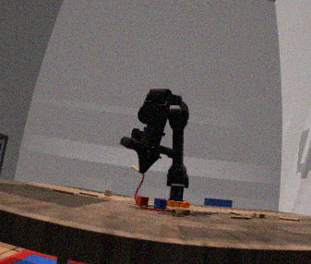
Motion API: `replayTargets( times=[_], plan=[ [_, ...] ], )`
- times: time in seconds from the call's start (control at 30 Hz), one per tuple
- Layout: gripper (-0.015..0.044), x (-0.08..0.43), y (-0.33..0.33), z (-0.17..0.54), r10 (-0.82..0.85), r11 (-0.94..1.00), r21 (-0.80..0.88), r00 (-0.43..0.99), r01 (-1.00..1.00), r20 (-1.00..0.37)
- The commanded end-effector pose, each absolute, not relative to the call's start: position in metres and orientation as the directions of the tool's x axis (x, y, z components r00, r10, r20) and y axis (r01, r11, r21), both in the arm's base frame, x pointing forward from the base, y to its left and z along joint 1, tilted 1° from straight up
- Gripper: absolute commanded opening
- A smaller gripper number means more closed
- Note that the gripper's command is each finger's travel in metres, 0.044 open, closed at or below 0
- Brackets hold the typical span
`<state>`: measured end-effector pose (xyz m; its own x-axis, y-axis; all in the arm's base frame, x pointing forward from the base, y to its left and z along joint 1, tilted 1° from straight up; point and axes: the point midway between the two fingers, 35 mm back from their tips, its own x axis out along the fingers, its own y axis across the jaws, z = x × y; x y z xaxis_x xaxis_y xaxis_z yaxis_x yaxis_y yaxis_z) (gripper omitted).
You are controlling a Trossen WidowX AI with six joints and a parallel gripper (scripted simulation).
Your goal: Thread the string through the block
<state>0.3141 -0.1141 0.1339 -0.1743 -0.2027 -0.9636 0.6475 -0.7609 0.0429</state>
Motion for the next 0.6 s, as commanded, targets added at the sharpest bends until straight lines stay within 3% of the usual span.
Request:
replayTargets(
  times=[0.0,0.57],
  plan=[
    [0.0000,0.313,-0.109,0.134,-0.211,-0.739,0.041,-0.173,0.673,-0.962],
    [0.0000,0.313,-0.086,0.135,-0.232,-0.645,0.042,-0.144,0.763,-0.962]
  ],
)
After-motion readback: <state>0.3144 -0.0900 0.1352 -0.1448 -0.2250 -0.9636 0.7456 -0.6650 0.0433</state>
